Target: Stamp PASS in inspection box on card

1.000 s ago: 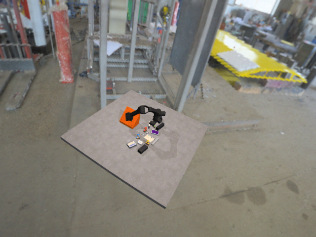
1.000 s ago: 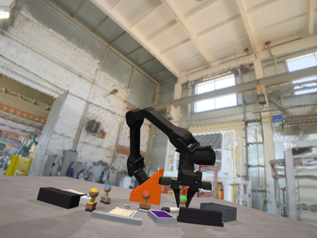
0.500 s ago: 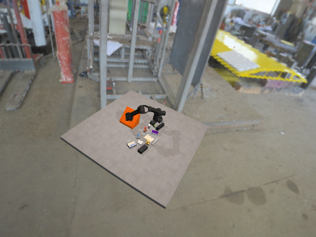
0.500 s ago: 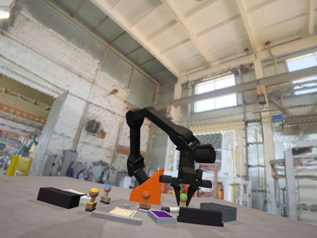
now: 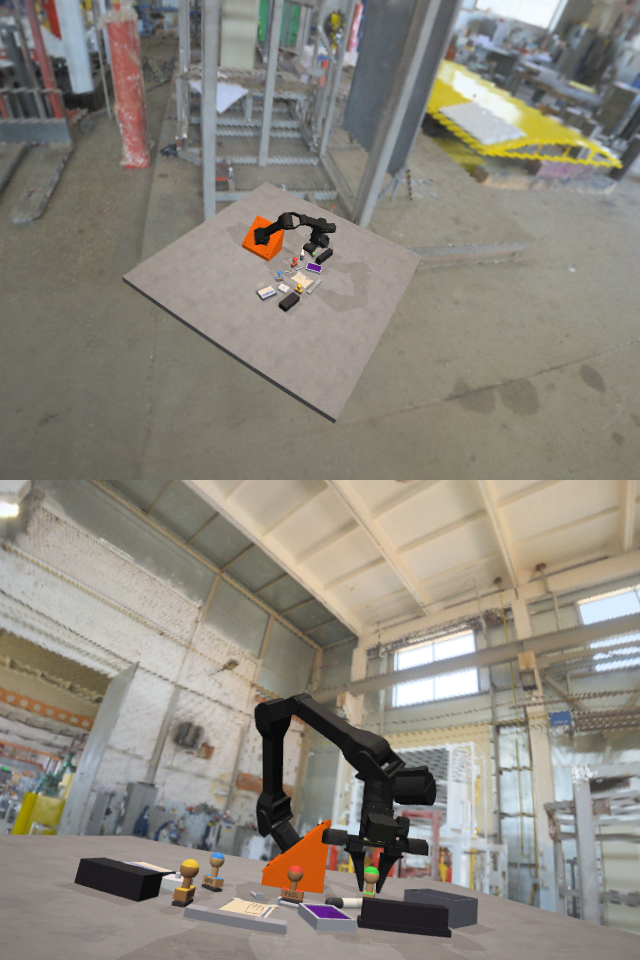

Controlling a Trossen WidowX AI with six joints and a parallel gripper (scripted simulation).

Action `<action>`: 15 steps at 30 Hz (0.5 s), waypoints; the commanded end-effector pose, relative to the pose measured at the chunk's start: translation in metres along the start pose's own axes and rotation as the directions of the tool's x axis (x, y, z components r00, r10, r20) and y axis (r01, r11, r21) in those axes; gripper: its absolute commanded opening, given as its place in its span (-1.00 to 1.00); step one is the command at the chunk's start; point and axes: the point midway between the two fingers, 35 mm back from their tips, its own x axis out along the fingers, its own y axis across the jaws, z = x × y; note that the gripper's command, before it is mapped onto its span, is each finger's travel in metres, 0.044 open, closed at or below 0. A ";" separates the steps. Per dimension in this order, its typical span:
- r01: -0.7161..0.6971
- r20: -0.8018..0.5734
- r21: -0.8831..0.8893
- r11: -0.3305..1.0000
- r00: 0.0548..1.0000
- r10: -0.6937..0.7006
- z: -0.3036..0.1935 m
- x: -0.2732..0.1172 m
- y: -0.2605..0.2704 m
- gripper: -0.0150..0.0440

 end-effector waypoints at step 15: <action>-0.008 0.004 0.006 1.000 1.000 0.008 0.002 -0.012 0.001 -0.49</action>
